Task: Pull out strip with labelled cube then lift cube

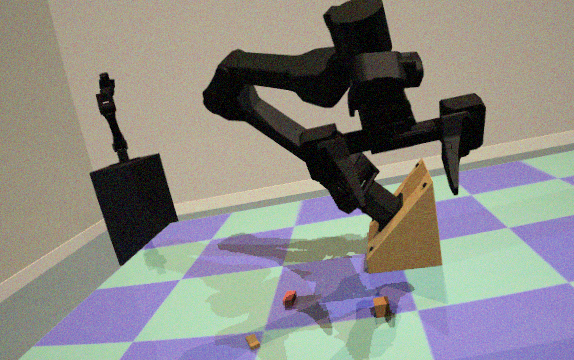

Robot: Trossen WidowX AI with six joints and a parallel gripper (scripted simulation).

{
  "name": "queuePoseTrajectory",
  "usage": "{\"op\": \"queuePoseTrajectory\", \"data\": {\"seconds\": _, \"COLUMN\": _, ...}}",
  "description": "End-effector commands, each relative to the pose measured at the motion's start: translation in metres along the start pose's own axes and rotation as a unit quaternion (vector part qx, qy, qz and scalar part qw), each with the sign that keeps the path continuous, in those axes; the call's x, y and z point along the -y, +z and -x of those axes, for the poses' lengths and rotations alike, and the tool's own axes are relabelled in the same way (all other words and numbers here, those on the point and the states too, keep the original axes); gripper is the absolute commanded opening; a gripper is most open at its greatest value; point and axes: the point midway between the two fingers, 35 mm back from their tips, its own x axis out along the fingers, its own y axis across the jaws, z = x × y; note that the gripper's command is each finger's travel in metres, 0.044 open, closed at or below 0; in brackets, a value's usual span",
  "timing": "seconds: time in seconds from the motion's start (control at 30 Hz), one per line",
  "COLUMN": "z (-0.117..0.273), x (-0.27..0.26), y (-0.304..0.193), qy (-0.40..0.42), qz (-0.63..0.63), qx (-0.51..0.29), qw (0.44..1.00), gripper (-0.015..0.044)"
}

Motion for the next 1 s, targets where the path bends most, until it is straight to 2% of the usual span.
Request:
{"op": "queuePoseTrajectory", "data": {"seconds": 0.0, "z": 0.002, "x": -0.004, "y": -0.006, "qy": -0.001, "qz": 0.016, "qx": -0.003, "qw": 1.0, "gripper": 0.04}}
{"op": "queuePoseTrajectory", "data": {"seconds": 0.27, "z": 0.002, "x": -0.004, "y": -0.006, "qy": -0.001, "qz": 0.016, "qx": -0.003, "qw": 1.0, "gripper": 0.04}}
{"op": "queuePoseTrajectory", "data": {"seconds": 0.37, "z": -0.008, "x": -0.008, "y": -0.005, "qy": 0.002, "qz": 0.012, "qx": -0.033, "qw": 0.999, "gripper": 0.0321}}
{"op": "queuePoseTrajectory", "data": {"seconds": 0.77, "z": -0.085, "x": -0.02, "y": -0.024, "qy": -0.014, "qz": -0.049, "qx": -0.297, "qw": 0.954, "gripper": 0.0006}}
{"op": "queuePoseTrajectory", "data": {"seconds": 0.97, "z": -0.114, "x": -0.015, "y": -0.047, "qy": -0.052, "qz": -0.084, "qx": -0.425, "qw": 0.9, "gripper": 0.0}}
